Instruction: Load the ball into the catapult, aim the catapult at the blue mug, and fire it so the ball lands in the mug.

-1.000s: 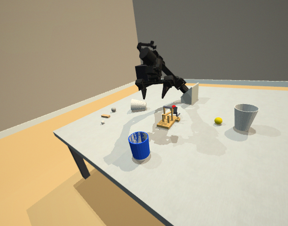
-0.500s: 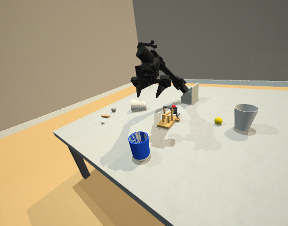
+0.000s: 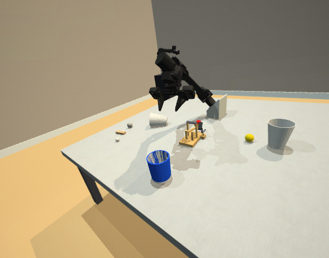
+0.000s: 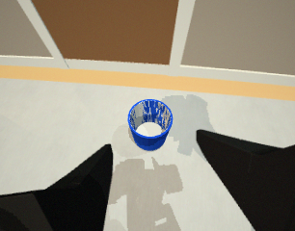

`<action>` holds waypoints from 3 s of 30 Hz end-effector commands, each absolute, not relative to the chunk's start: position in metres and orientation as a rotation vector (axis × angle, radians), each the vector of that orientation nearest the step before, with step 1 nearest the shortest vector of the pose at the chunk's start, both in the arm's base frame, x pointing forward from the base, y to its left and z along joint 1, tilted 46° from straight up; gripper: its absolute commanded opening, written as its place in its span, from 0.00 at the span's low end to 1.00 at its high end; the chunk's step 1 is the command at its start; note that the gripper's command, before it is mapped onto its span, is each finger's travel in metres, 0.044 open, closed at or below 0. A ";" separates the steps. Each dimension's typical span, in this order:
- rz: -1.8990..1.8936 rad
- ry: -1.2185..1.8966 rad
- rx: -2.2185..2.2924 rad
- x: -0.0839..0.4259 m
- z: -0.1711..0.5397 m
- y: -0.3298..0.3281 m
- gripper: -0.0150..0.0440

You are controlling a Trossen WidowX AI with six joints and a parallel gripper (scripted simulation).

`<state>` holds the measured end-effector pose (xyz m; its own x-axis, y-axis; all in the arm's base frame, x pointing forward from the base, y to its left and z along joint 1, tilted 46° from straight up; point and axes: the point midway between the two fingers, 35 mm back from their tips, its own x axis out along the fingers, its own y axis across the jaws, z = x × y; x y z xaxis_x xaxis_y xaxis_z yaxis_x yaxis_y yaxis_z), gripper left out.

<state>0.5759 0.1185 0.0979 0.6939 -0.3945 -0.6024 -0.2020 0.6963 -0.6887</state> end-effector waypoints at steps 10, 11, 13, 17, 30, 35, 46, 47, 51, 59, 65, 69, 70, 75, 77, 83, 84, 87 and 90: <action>-0.123 0.816 -0.819 0.576 0.099 0.119 0.25; -0.123 0.816 -0.819 0.576 0.099 0.119 0.25; -0.123 0.816 -0.819 0.576 0.099 0.119 0.25; -0.123 0.816 -0.819 0.576 0.099 0.119 0.25; -0.035 0.991 -1.022 0.538 0.056 0.127 0.25; 0.023 1.089 -1.146 0.514 0.035 0.130 0.25; 0.150 1.267 -1.383 0.463 0.002 0.132 0.25; 0.160 1.279 -1.400 0.459 0.000 0.132 0.25; 0.202 1.332 -1.476 0.443 -0.007 0.131 0.25; 0.321 1.465 -1.691 0.402 -0.020 0.125 0.25; 0.416 1.559 -1.855 0.374 -0.025 0.119 0.25; 0.483 1.619 -1.965 0.356 -0.026 0.115 0.25; 0.500 1.633 -1.992 0.352 -0.026 0.114 0.25; 0.588 1.705 -2.131 0.331 -0.024 0.108 0.25; 0.624 1.732 -2.186 0.323 -0.023 0.106 0.25; 0.737 1.812 -2.353 0.302 -0.017 0.099 0.25; 0.756 1.825 -2.381 0.299 -0.015 0.098 0.25; 0.815 1.864 -2.464 0.289 -0.011 0.094 0.25; 0.863 1.893 -2.528 0.283 -0.008 0.092 0.25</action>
<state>0.2909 0.0947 -0.0121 0.1851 -0.9097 -0.3718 -0.8938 -0.3131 0.3211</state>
